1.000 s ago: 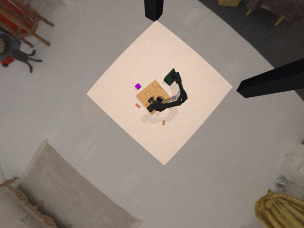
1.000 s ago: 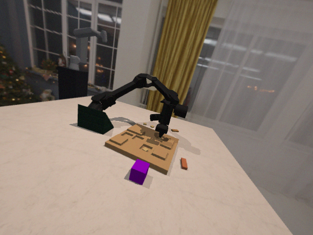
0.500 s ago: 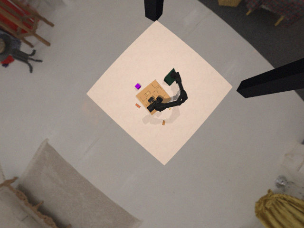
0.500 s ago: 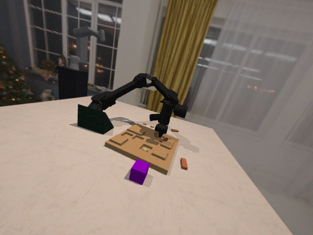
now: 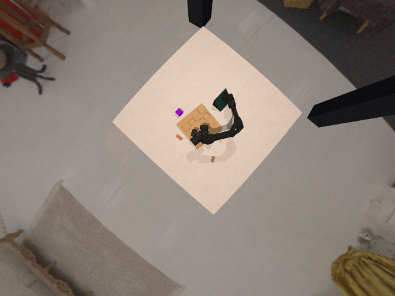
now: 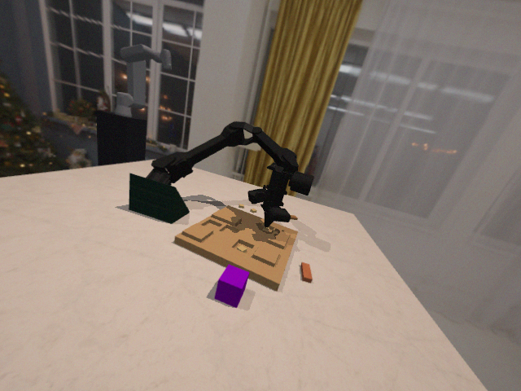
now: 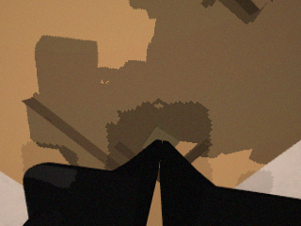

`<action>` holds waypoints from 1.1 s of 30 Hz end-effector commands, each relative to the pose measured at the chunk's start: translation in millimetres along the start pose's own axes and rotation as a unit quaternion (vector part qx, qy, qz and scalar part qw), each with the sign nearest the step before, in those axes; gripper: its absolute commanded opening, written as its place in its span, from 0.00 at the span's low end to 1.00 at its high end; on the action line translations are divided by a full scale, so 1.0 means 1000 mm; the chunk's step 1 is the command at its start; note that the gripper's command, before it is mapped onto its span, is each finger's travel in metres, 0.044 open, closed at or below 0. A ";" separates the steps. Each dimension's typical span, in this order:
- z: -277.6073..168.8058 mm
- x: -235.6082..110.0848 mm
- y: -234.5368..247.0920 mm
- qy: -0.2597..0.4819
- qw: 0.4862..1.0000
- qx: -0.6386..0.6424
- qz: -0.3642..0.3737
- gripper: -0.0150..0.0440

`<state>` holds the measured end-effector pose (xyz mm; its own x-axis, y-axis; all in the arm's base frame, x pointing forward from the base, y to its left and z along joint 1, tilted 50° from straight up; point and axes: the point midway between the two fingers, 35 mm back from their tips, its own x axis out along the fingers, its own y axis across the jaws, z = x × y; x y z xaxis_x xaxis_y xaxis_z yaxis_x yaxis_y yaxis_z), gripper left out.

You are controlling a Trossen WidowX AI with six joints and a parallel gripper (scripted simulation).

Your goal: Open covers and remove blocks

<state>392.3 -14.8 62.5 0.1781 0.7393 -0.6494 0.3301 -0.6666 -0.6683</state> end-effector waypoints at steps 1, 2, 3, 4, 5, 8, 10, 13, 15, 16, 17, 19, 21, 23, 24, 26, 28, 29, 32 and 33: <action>0.000 -0.001 0.000 0.000 1.000 0.003 0.000 0.34; 0.000 -0.002 0.000 0.000 1.000 -0.008 0.000 0.39; 0.000 -0.003 0.000 0.000 1.000 -0.021 0.000 0.43; 0.000 -0.004 0.000 0.000 0.999 -0.034 0.000 0.48; 0.000 -0.005 0.000 0.000 0.999 -0.046 0.000 0.50; -0.001 -0.009 0.001 0.000 0.996 -0.085 0.001 0.50; -0.001 -0.012 0.001 -0.001 0.994 -0.111 0.001 0.50; -0.001 -0.016 0.001 -0.001 0.989 -0.149 0.001 0.50; -0.001 -0.018 0.001 -0.001 0.985 -0.174 0.001 0.50; -0.001 -0.020 0.001 -0.001 0.982 -0.187 0.001 0.50; -0.001 -0.021 0.001 -0.001 0.980 -0.200 0.001 0.50; -0.001 -0.024 0.001 -0.001 0.974 -0.225 0.001 0.50; -0.001 -0.026 0.001 -0.001 0.968 -0.250 0.001 0.50; -0.002 -0.029 0.002 -0.001 0.961 -0.275 0.001 0.50; -0.002 -0.030 0.002 -0.001 0.958 -0.287 0.001 0.50; -0.002 -0.033 0.002 -0.001 0.950 -0.312 0.001 0.50; -0.002 -0.035 0.002 -0.001 0.942 -0.336 0.001 0.50; -0.002 -0.037 0.002 -0.001 0.937 -0.348 0.001 0.50; -0.002 -0.041 0.001 -0.001 0.923 -0.384 0.001 0.50; -0.002 -0.042 0.001 -0.001 0.918 -0.396 0.001 0.50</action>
<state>387.4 -42.9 86.2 0.1787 0.7398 -0.6486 0.8596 -0.4381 -0.2629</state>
